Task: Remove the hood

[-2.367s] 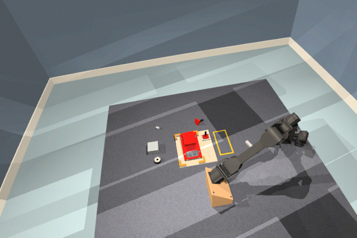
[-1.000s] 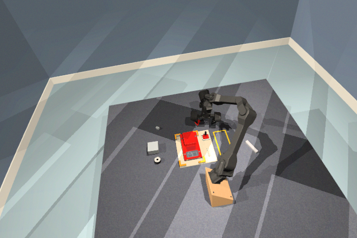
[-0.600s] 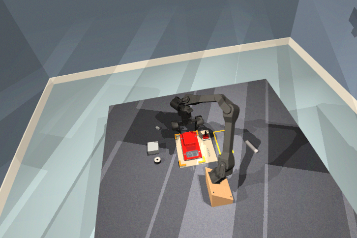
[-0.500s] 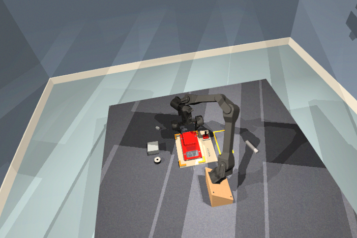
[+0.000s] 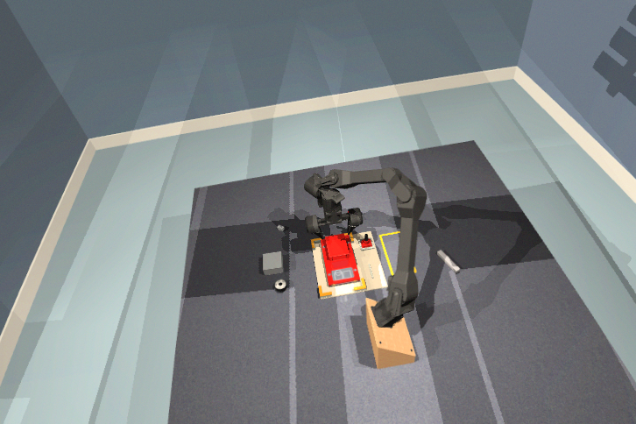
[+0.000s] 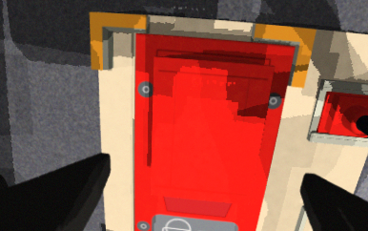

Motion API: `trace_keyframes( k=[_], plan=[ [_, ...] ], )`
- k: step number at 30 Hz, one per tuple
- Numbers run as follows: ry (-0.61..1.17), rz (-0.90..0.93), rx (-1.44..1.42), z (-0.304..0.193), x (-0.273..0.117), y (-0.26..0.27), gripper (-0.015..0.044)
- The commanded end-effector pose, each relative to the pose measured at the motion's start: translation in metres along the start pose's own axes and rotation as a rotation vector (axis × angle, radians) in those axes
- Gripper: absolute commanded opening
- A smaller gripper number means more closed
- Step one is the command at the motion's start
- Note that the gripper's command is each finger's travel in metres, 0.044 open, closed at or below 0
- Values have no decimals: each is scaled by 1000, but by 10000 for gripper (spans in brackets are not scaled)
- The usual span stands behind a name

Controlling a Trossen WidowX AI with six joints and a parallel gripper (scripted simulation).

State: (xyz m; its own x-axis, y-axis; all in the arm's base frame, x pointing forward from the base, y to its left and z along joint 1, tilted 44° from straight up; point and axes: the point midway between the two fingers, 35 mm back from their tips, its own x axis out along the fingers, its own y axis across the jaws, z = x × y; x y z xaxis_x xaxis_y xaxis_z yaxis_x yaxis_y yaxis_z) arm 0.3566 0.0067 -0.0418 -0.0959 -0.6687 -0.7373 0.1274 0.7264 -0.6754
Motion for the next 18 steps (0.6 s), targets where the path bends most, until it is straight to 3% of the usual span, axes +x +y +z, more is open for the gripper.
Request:
trace_keyframes(
  k=[1,18],
  plan=[
    [1,-7,-8,-1,5,-1,440],
    [1,-7,-8,-1,21,-1,440]
  ],
)
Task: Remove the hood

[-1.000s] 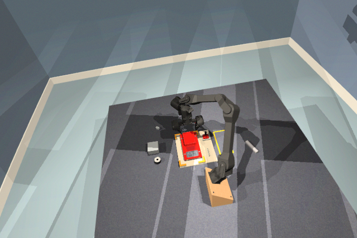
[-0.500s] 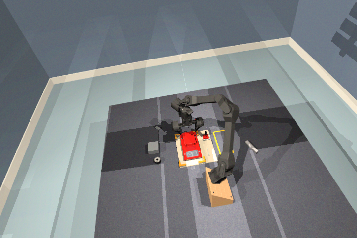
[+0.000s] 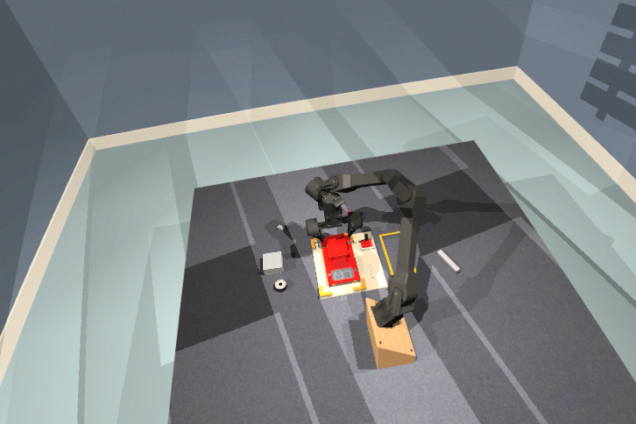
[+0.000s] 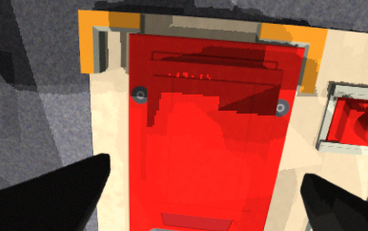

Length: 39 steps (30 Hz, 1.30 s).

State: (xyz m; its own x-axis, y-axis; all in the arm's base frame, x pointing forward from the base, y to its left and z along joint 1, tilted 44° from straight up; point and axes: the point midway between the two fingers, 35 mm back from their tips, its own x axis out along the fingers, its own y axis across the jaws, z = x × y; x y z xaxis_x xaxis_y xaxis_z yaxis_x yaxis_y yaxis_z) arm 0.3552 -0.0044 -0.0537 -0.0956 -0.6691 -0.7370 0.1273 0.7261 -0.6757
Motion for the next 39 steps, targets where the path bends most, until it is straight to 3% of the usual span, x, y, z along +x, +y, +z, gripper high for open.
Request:
trace_keyframes(
  k=[1,39],
  plan=[
    [2,-7,-7,-1,5,-1,440],
    [2,-9,-7,-3,32,-1,440]
  ],
)
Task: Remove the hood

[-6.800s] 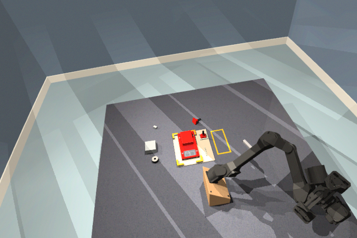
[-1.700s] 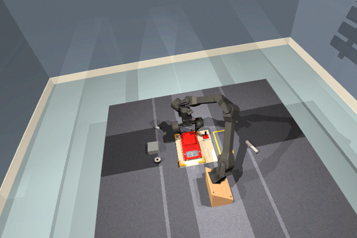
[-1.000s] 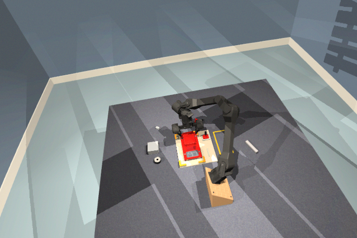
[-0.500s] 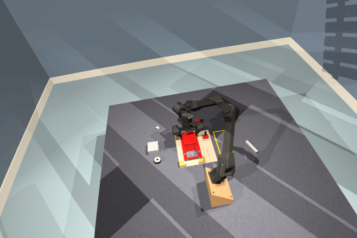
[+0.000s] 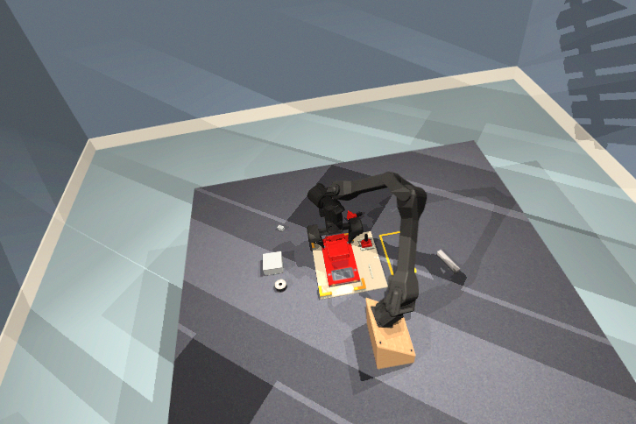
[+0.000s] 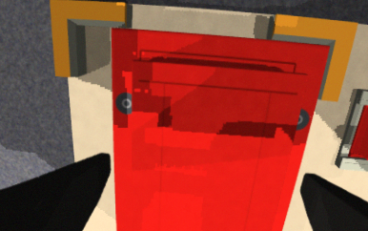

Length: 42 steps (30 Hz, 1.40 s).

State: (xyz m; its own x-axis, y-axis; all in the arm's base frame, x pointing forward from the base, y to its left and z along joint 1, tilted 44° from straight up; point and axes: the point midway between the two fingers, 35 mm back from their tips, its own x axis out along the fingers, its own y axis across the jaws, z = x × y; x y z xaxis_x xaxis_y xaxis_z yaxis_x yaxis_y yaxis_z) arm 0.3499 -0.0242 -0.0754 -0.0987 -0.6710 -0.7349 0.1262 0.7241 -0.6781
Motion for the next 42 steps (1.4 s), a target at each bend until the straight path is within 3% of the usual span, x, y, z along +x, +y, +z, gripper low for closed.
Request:
trace_keyframes(
  k=[1,29,32,42],
  plan=[
    [-1,-6,-6,0,3,-1,440],
    [-1,-6,-6,0,16,-1,440],
    [0,-1,0,0,14,0,361],
    [0,-1,0,0,14,0,295]
  ],
)
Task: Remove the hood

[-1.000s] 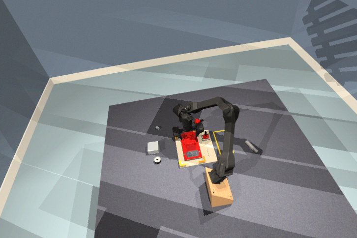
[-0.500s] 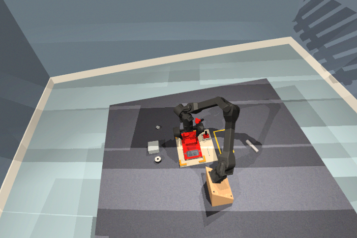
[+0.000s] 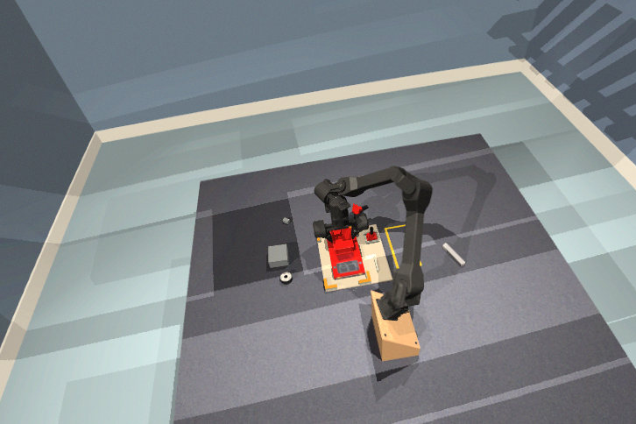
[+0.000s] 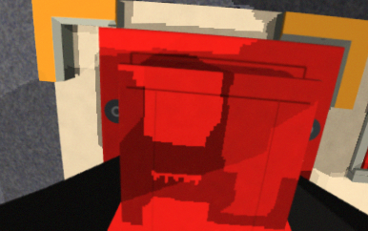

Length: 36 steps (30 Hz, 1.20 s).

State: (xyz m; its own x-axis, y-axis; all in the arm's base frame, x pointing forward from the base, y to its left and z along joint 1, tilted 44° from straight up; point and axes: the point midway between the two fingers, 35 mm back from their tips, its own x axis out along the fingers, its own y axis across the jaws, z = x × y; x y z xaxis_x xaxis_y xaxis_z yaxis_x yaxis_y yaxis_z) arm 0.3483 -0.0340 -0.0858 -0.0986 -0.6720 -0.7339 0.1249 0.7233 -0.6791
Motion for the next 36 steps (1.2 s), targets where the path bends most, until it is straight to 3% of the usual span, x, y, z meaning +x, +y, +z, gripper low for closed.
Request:
trace_keyframes(
  k=[1,11,36],
  plan=[
    [0,1,1,0,0,0,268],
    [0,1,1,0,-6,0,6],
    [0,1,0,0,-22,0,0]
  ],
)
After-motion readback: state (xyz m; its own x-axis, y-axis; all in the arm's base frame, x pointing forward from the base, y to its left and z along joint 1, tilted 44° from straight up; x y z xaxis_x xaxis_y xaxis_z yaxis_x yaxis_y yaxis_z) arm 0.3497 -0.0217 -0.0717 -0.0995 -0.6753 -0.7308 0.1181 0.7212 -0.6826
